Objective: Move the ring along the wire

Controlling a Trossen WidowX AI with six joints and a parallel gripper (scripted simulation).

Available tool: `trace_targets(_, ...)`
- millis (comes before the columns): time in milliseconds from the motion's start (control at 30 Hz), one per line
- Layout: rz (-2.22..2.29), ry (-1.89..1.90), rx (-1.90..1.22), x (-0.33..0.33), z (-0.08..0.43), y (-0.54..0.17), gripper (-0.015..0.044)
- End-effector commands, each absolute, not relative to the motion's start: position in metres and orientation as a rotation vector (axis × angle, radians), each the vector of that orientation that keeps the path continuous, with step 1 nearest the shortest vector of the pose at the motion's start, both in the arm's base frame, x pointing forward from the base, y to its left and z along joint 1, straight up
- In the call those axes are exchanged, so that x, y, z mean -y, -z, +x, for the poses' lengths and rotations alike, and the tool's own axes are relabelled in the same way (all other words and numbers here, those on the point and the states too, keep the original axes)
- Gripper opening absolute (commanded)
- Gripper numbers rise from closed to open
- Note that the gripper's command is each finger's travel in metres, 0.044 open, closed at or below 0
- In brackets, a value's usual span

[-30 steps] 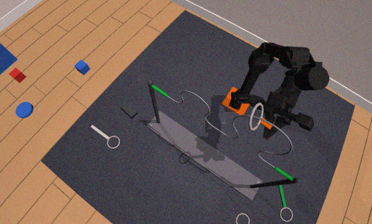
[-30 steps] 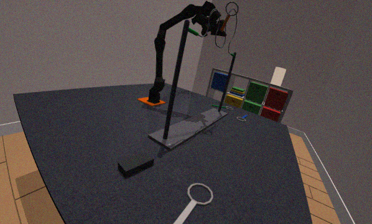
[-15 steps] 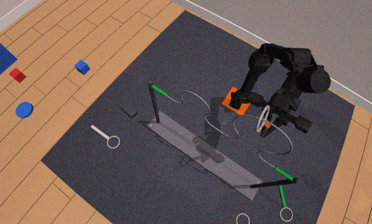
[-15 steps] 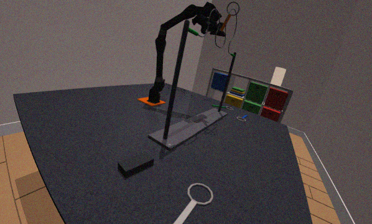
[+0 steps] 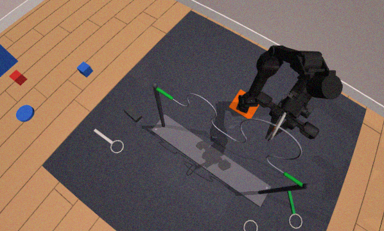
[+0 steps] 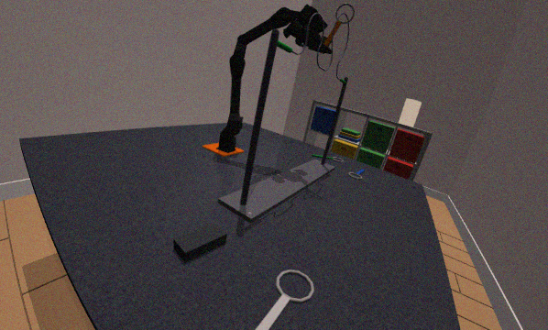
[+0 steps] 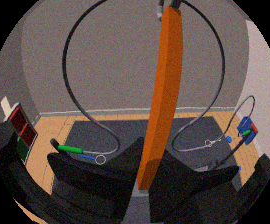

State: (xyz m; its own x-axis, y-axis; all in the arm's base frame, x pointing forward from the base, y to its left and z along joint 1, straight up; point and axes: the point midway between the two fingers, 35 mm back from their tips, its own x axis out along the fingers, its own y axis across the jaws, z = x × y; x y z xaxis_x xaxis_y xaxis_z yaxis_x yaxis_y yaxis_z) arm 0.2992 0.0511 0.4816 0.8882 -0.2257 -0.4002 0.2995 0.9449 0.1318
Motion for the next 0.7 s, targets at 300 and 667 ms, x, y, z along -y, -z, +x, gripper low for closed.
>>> trace_targets(300, 0.028, 0.312, -0.4, -0.045, 0.298, -0.48, -0.015)
trace_targets(667, -0.108, 0.341, -0.404, -0.039, 0.297, -0.48, -0.015)
